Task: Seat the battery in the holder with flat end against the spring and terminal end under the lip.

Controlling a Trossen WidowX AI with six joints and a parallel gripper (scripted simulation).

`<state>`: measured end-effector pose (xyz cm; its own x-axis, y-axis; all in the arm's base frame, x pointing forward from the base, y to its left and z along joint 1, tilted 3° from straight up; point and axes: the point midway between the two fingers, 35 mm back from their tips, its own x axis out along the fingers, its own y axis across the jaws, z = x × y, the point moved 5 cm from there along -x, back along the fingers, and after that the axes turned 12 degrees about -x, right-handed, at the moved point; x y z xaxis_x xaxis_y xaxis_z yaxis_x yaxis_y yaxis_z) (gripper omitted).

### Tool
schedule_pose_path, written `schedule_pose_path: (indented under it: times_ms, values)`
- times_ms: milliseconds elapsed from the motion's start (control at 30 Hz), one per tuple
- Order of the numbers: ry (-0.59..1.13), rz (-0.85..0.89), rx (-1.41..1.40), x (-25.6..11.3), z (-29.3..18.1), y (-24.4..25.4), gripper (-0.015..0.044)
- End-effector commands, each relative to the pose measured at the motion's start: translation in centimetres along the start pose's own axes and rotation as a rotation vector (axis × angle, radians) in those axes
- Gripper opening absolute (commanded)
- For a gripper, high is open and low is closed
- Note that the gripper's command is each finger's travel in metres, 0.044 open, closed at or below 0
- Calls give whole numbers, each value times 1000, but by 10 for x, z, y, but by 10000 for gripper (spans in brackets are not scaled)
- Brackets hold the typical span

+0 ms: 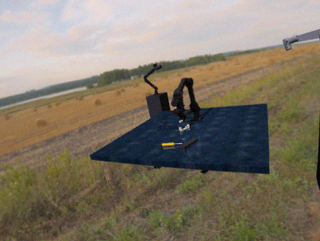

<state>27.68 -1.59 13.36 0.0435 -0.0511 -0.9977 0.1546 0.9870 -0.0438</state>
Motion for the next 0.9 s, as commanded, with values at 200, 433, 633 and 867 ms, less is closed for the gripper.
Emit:
schedule_pose_path:
  times_ms: [200,433,633,867]
  values:
    - [-108,-26,-1,19,-3,0,71]
    - [-193,-42,-4,32,-7,0,71]
    - [-221,-47,-5,35,-8,0,71]
    - [-264,-57,-7,39,-12,1,71]
